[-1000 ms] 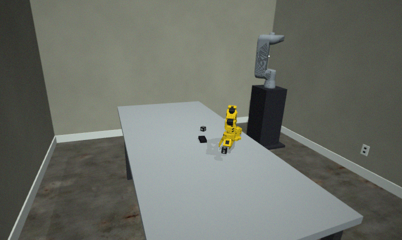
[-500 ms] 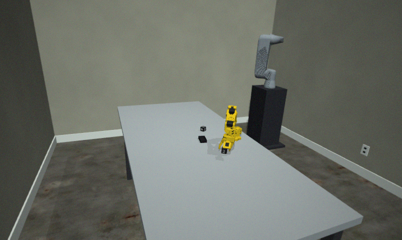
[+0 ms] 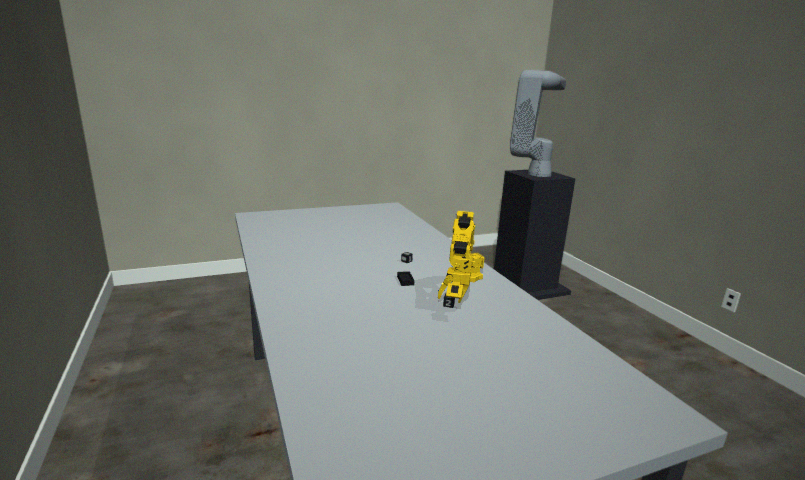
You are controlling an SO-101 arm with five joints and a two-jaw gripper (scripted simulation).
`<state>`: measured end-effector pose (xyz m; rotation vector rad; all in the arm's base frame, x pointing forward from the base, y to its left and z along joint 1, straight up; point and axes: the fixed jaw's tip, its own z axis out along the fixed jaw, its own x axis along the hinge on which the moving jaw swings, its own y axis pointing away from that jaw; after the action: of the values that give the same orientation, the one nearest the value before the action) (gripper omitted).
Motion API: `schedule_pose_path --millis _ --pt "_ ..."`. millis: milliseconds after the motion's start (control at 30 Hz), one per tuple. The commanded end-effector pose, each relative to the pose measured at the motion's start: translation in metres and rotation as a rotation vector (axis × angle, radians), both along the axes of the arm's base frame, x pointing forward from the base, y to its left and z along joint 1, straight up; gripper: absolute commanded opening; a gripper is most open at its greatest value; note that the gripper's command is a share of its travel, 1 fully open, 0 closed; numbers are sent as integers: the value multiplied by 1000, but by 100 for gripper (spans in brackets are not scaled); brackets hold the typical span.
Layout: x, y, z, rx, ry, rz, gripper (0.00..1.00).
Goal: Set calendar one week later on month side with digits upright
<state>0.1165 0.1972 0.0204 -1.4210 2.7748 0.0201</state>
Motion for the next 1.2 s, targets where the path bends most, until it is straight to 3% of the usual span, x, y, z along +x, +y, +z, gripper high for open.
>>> schedule_pose_path --millis 0,1167 --pt "1 3 4 27 -16 0 34" --pt "10 -3 4 26 -18 0 16"
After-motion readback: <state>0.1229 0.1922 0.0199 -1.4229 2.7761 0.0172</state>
